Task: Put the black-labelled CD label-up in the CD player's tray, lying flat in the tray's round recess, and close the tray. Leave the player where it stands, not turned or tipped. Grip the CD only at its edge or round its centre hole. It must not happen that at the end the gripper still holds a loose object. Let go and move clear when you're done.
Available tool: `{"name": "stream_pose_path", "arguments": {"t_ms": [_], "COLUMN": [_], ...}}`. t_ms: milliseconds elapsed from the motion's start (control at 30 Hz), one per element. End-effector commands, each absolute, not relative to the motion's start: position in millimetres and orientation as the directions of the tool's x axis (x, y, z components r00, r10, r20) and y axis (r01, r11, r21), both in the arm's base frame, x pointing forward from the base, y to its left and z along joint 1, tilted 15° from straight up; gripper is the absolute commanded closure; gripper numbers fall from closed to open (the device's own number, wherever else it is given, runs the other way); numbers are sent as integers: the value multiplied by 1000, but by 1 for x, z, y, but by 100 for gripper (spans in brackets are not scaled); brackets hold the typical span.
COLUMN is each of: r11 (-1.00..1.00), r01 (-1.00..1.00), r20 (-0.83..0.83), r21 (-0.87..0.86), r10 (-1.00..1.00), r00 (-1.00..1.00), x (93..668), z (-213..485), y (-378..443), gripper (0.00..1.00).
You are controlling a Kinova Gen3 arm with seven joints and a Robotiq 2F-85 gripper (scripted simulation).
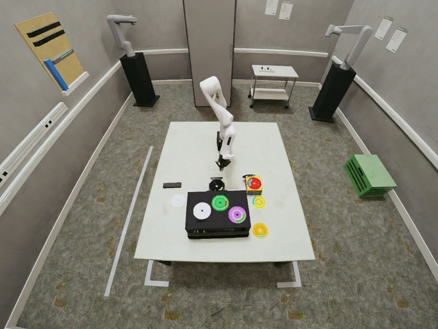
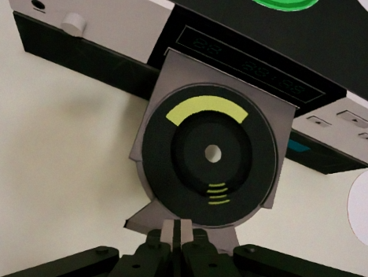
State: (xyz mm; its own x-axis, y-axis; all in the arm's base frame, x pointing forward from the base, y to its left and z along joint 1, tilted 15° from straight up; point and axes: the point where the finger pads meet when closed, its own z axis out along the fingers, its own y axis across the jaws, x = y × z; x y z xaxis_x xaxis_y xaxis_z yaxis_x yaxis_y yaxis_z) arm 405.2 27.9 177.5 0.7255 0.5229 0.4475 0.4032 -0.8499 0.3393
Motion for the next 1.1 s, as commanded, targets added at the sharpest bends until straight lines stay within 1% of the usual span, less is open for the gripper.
{"name": "stream_pose_path", "arguments": {"t_ms": [0,1067], "r11": [-870,-934], "r01": [374,303], "r20": [461,521], "r21": [321,188], "r10": [488,357], "r00": [741,775], "x": [404,396], "z": [176,164], "y": [16,2], "gripper": [90,90]}}
